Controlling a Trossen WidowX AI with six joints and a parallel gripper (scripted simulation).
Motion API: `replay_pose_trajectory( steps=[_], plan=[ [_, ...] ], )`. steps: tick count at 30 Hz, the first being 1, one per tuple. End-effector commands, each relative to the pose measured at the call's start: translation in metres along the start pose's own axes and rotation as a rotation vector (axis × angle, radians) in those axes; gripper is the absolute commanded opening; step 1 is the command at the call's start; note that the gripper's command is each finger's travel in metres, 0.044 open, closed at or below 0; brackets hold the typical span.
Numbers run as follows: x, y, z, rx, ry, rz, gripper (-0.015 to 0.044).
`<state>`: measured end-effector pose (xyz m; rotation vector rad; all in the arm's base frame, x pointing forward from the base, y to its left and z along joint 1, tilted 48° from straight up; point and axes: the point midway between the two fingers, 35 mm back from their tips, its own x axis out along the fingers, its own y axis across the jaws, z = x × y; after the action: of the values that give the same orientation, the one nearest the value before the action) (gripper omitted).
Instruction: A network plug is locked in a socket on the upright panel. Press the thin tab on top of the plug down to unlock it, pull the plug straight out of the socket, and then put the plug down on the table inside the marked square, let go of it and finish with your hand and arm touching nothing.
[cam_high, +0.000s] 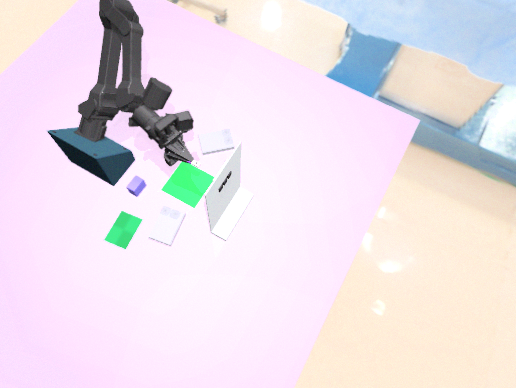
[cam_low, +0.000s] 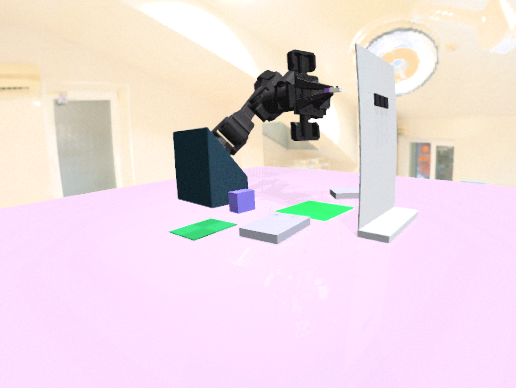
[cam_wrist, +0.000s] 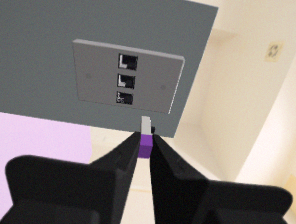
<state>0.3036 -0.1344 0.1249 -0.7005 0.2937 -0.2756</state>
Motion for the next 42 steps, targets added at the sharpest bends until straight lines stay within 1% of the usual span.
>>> replay_pose_trajectory(
  steps=[1, 10, 14, 20, 27, 35, 42],
  plan=[
    [-0.004, -0.011, 0.001, -0.008, -0.005, 0.0, 0.0],
    [-0.013, -0.029, 0.0, -0.011, -0.006, 0.001, 0.0],
    [-0.013, -0.026, -0.001, -0.022, -0.006, 0.025, 0.0],
    [-0.005, 0.01, -0.007, -0.112, -0.022, 0.234, 0.0],
    [-0.006, 0.051, -0.011, -0.189, -0.082, 0.473, 0.0],
    [-0.017, 0.091, -0.01, -0.231, -0.197, 0.718, 0.0],
    [-0.032, 0.118, -0.004, -0.225, -0.332, 0.894, 0.0]
  ],
)
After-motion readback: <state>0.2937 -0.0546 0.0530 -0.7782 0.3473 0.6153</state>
